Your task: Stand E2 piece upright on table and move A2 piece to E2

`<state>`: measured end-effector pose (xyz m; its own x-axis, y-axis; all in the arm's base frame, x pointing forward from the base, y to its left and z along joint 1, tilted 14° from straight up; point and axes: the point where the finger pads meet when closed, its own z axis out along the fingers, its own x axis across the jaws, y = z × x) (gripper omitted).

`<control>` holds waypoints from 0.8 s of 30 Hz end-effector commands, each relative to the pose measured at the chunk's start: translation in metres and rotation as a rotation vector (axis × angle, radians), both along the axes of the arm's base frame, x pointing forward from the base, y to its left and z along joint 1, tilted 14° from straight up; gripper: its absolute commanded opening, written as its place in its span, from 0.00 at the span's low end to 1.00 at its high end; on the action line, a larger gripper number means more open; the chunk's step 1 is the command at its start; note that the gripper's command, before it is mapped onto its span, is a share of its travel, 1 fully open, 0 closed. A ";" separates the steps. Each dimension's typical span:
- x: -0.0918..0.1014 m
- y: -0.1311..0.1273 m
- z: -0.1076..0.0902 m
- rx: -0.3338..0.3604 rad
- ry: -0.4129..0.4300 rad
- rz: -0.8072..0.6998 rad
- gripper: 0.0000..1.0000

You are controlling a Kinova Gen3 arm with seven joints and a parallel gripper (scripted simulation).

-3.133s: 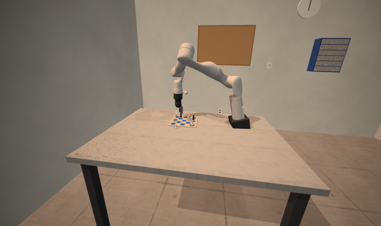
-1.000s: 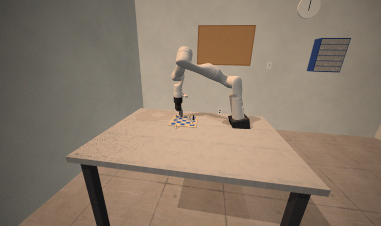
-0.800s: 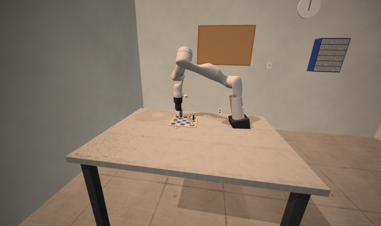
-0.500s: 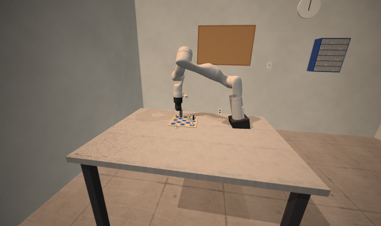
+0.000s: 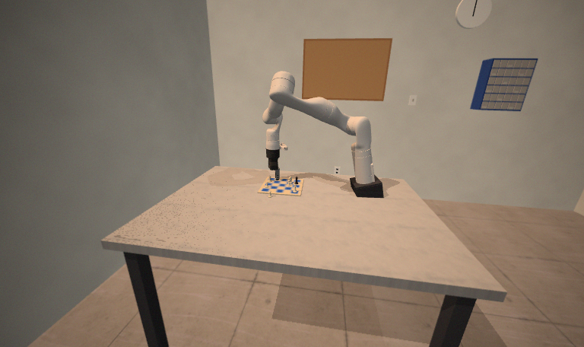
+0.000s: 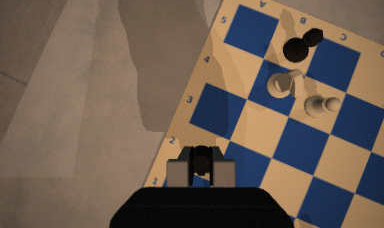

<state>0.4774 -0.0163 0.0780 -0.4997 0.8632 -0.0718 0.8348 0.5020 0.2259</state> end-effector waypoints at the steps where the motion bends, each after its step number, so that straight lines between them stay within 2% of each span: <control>1: 0.000 0.000 0.001 0.000 -0.002 0.000 0.00; 7: 0.000 0.000 0.002 0.000 -0.002 0.000 0.00; 10: -0.002 -0.001 0.010 0.000 -0.002 0.000 0.00; 17: -0.013 -0.003 0.055 0.000 -0.002 0.000 0.00; 19: -0.013 -0.003 0.055 0.000 -0.002 0.000 0.00; 24: -0.020 -0.005 0.087 0.000 -0.002 0.000 0.00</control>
